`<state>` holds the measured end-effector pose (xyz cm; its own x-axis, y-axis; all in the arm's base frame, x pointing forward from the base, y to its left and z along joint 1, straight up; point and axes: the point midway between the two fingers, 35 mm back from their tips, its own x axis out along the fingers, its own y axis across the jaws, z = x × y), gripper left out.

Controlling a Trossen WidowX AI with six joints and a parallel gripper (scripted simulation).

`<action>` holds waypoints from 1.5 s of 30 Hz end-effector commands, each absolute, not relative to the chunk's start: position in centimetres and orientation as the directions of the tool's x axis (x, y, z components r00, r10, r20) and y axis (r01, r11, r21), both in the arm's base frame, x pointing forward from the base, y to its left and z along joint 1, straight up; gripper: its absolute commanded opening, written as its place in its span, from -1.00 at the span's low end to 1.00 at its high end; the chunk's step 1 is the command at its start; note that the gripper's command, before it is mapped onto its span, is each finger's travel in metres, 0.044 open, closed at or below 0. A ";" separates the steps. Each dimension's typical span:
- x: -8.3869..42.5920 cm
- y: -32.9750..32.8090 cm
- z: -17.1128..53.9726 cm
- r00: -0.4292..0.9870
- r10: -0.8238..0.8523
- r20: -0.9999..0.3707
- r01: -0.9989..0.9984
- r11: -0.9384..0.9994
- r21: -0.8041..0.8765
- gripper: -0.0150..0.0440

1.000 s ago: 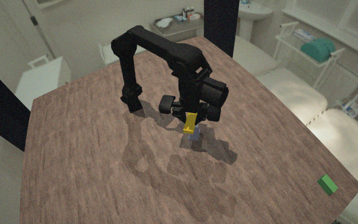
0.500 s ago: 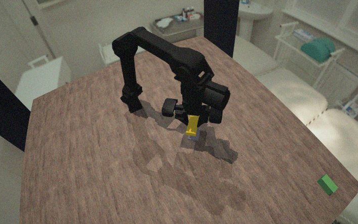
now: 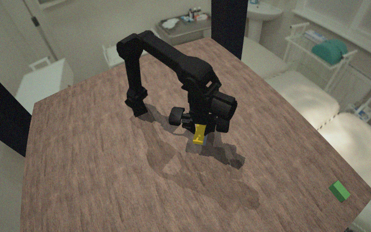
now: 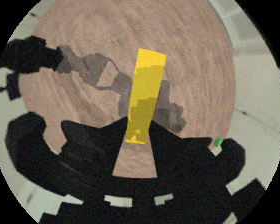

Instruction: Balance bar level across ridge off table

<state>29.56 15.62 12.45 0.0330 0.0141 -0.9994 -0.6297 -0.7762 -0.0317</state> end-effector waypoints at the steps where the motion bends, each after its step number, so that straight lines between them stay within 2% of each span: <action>1: 29.5 15.6 12.1 0.031 0.016 -0.999 -0.628 -0.778 -0.032 -0.49; 45: 29.5 15.7 11.9 0.031 0.016 -0.999 -0.628 -0.778 -0.032 -0.49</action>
<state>29.52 15.59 11.98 0.0310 0.0131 -0.9994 -0.6297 -0.7763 -0.0297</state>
